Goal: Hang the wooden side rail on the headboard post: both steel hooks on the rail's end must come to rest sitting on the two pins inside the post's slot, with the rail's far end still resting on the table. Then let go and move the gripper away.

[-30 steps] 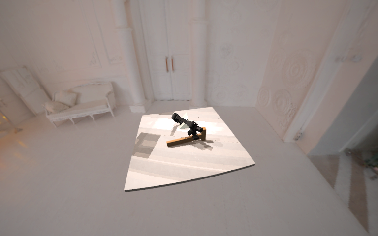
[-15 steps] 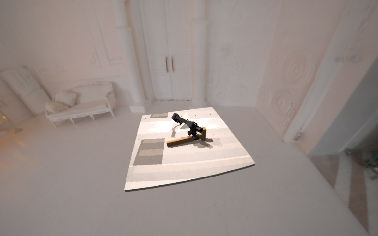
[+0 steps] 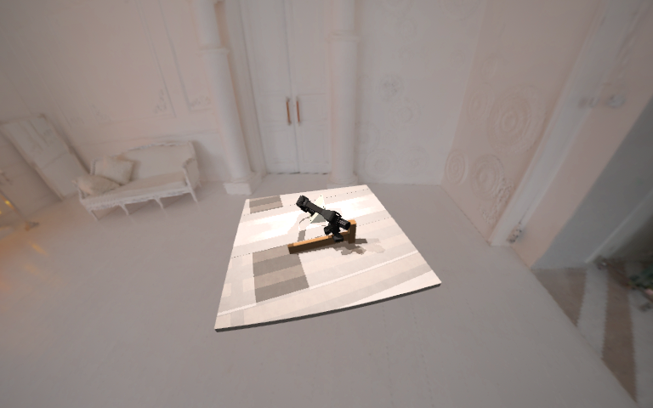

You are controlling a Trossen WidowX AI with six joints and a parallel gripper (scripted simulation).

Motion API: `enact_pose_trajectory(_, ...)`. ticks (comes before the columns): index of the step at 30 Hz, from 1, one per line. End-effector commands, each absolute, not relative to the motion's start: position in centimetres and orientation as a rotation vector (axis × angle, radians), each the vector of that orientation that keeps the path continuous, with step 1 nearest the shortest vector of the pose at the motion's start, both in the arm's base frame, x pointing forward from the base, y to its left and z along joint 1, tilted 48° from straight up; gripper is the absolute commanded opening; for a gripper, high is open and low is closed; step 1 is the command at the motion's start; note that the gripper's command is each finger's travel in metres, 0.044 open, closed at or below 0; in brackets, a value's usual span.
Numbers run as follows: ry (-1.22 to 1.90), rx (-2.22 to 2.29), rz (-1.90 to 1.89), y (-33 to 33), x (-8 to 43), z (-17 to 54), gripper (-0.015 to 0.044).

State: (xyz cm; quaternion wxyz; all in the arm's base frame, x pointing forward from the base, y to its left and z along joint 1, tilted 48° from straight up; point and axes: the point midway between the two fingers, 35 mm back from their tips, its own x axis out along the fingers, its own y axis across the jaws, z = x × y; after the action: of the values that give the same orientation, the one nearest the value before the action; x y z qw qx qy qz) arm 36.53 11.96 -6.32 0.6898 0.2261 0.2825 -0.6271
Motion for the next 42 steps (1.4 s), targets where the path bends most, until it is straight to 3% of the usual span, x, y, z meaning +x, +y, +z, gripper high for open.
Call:
enact_pose_trajectory(1, 0.642, 0.508, -1.392, 12.4, 36.4, -6.45, 0.0)
enact_pose_trajectory(42, 0.642, 0.508, -1.392, 11.9, 36.45, -6.91, 0.0)
